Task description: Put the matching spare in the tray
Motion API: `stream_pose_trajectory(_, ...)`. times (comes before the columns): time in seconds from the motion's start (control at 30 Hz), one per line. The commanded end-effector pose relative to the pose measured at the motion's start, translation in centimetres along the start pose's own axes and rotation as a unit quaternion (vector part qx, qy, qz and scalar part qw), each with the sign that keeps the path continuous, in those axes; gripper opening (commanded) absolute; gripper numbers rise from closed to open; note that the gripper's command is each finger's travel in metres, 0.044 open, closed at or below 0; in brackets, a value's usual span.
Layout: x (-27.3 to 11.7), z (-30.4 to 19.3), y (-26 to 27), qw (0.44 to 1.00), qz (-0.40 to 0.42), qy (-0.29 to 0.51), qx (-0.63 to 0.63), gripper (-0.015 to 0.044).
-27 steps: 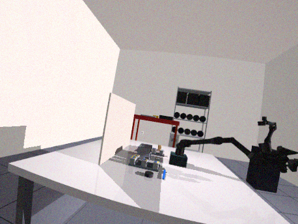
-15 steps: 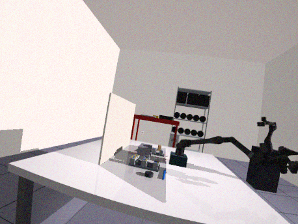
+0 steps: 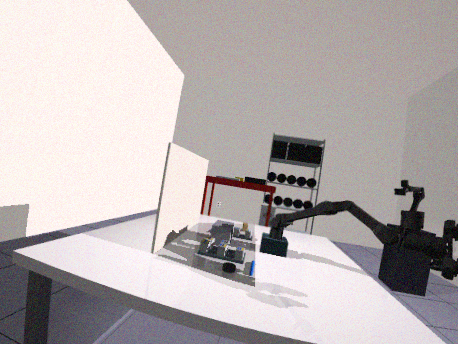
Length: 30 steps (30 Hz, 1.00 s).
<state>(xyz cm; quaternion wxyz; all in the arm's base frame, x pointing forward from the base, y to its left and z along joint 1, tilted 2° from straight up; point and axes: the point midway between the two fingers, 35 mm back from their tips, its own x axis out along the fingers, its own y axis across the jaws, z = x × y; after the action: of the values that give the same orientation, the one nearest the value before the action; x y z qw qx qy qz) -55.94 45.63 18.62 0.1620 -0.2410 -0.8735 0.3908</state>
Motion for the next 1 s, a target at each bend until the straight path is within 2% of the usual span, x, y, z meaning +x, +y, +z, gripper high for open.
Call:
stream_pose_trajectory(0.0,-0.8,-3.5,2.9,0.998,0.04,0.014,0.04,0.044)
stream_pose_trajectory(0.23,-3.8,-11.0,9.4,0.984,0.121,0.054,0.122,0.044)
stream_pose_trajectory(0.5,-9.0,-18.8,15.9,0.949,0.2,0.114,0.216,0.044)
stream_pose_trajectory(0.97,-22.9,-30.5,25.2,0.833,0.308,0.254,0.384,0.044)
